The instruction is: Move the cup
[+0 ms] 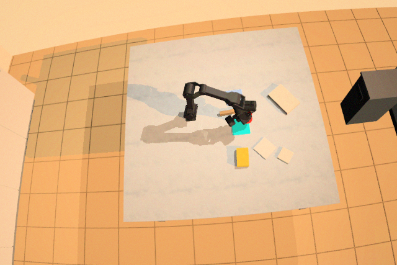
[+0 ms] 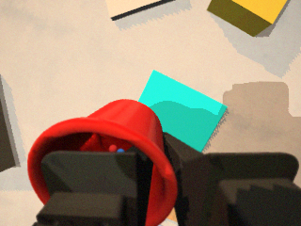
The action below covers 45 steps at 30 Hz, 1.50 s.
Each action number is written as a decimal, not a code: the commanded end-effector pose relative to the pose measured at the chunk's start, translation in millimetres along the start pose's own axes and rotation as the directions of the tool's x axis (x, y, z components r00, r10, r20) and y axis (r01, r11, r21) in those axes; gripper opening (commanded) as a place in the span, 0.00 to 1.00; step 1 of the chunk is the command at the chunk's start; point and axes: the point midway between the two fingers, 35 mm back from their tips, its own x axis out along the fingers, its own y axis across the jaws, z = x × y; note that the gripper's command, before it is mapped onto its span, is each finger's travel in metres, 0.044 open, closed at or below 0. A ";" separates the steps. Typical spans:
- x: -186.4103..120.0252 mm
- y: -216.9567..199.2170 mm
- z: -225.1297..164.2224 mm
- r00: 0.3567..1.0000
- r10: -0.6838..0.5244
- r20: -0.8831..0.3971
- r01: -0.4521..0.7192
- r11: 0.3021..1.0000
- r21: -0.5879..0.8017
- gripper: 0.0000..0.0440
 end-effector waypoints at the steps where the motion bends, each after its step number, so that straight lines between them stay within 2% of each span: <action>1: 7.9 -6.7 -0.4 1.000 -0.010 0.000 0.010 1.000 0.004 0.00; 12: 33.7 -28.2 -7.3 0.999 -0.036 -0.010 0.036 0.999 0.036 0.06; 15: 37.7 -31.9 -6.0 0.999 -0.032 -0.004 0.032 0.998 0.048 0.14; 18: 36.7 -31.3 -1.9 1.000 -0.009 0.011 0.009 0.998 0.062 0.29; 30: 16.6 -35.5 2.0 0.997 0.064 0.040 -0.067 0.995 0.080 0.40; 42: -16.9 -40.3 9.7 0.988 0.131 0.087 -0.140 0.985 0.103 0.55; 45: -28.7 -40.8 14.5 0.983 0.149 0.108 -0.161 0.981 0.106 0.62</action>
